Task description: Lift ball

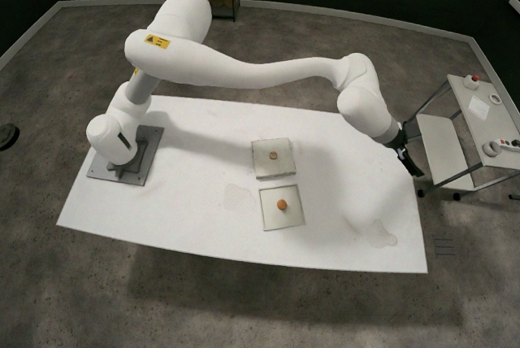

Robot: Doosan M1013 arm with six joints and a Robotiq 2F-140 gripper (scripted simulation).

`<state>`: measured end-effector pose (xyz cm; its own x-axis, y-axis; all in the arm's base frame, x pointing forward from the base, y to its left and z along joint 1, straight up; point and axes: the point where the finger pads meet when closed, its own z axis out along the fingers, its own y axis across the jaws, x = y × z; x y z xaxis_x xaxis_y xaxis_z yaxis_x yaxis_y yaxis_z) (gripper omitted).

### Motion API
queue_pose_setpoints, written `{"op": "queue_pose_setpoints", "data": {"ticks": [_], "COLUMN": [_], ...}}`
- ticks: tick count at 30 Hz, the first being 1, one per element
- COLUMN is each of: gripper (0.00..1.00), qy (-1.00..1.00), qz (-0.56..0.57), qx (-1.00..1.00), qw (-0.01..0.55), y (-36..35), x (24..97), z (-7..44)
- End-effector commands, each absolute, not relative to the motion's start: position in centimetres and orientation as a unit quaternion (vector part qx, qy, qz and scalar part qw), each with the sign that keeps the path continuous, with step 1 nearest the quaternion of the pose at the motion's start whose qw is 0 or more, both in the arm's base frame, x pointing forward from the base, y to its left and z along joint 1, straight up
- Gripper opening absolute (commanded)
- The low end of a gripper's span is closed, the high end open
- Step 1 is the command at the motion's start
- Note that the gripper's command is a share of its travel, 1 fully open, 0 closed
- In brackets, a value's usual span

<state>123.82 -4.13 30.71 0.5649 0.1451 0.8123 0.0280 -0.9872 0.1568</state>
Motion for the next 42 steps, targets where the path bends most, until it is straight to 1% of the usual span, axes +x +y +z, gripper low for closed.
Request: {"op": "queue_pose_setpoints", "data": {"ticks": [1, 20, 23, 25, 30, 31, 32, 34, 36, 42], "gripper": [1.00, 1.00, 1.00, 1.00, 1.00, 1.00, 1.00, 1.00, 1.00, 1.00], "qy": [0.049, 0.036, -0.021, -0.037, -0.123, -0.125, -0.154, -0.154, -0.205, -0.290], "qz": [0.465, 0.457, 0.422, 0.412, 0.357, 0.356, 0.338, 0.338, 0.304, 0.248], "qx": [0.882, 0.887, 0.906, 0.910, 0.926, 0.926, 0.929, 0.929, 0.930, 0.924], "qw": [0.063, 0.057, 0.034, 0.029, 0.003, 0.002, -0.005, -0.005, -0.015, -0.027], "y": [-4.1, -4.6, -6.5, -7.0, -9.6, -9.6, -10.4, -10.4, -11.6, -13.4], "x": [123.8, 123.2, 120.2, 119.3, 114.5, 114.4, 112.7, 112.7, 109.6, 104.2], "z": [31.0, 30.4, 28.0, 27.3, 24.1, 24.0, 23.0, 23.0, 21.4, 19.0]}}
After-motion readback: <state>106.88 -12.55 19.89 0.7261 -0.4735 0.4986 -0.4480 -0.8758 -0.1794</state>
